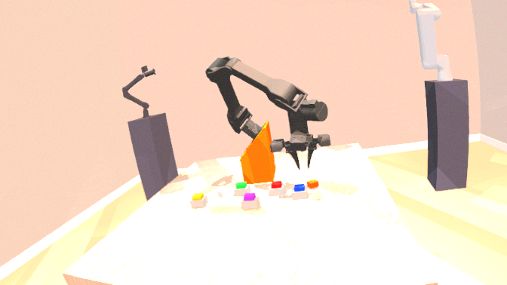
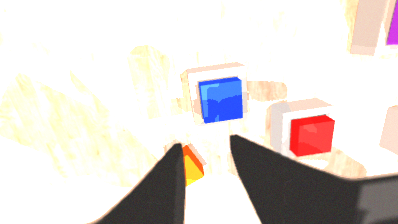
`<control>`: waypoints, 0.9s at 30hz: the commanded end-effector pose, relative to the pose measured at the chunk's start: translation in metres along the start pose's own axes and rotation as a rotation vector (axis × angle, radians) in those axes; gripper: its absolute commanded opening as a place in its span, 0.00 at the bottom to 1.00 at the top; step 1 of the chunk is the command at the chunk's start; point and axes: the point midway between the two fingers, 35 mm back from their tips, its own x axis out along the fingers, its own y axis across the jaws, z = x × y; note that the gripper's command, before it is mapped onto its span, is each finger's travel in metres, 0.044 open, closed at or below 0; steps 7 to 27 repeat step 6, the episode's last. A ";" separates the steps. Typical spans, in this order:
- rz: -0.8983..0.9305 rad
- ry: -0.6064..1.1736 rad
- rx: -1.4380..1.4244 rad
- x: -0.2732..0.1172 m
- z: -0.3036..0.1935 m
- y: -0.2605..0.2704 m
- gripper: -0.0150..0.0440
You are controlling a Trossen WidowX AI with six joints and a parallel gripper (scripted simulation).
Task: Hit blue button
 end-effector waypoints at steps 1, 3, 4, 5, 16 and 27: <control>0.004 -0.007 0.000 -0.033 -0.009 0.022 0.64; 0.004 -0.007 0.000 -0.033 -0.009 0.022 0.73; 0.004 -0.007 0.000 -0.033 -0.009 0.022 0.78; 0.004 -0.007 0.000 -0.033 -0.009 0.022 0.82; 0.004 -0.007 0.000 -0.033 -0.009 0.022 0.82; 0.004 -0.007 0.000 -0.033 -0.009 0.022 0.82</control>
